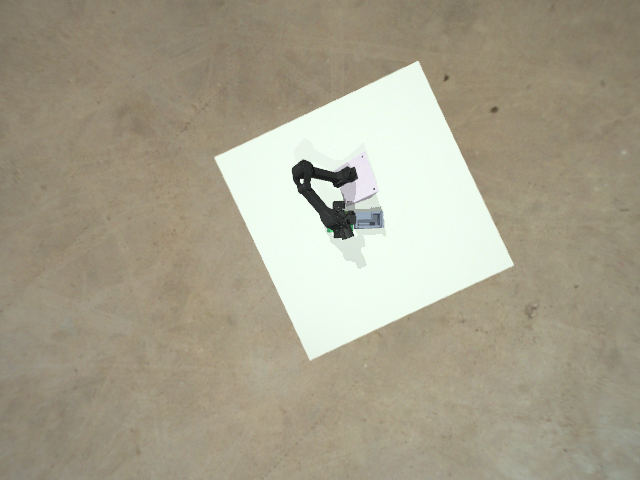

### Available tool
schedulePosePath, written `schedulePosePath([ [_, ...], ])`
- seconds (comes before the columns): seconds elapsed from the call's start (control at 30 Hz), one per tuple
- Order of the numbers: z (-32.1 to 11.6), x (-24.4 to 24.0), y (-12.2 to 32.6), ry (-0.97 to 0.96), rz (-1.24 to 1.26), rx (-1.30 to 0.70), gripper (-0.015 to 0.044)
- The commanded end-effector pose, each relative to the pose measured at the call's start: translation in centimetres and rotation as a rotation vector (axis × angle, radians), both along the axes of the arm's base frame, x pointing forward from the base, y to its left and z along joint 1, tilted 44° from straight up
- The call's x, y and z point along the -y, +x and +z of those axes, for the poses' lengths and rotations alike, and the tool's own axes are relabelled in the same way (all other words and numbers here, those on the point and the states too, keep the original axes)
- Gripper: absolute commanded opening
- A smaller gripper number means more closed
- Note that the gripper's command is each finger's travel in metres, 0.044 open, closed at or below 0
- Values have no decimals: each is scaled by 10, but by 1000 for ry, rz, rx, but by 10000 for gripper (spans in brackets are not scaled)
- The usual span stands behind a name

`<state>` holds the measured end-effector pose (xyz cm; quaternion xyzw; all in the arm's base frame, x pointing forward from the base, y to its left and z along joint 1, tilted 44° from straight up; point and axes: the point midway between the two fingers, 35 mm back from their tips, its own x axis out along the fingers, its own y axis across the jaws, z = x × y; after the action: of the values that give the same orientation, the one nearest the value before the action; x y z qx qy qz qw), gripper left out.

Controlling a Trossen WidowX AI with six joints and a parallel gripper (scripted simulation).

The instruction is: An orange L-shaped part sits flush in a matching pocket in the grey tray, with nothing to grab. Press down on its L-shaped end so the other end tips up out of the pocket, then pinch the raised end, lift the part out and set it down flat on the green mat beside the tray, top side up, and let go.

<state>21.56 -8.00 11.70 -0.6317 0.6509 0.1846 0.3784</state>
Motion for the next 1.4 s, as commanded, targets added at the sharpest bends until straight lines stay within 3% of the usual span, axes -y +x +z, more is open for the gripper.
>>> schedulePosePath([
  [0.0,-6,6,-2,-7,-2,-9,0],
  [1.1,-16,16,0,-3,-3,-4,0],
  [1.37,-16,16,0,-3,-3,-4,210],
])
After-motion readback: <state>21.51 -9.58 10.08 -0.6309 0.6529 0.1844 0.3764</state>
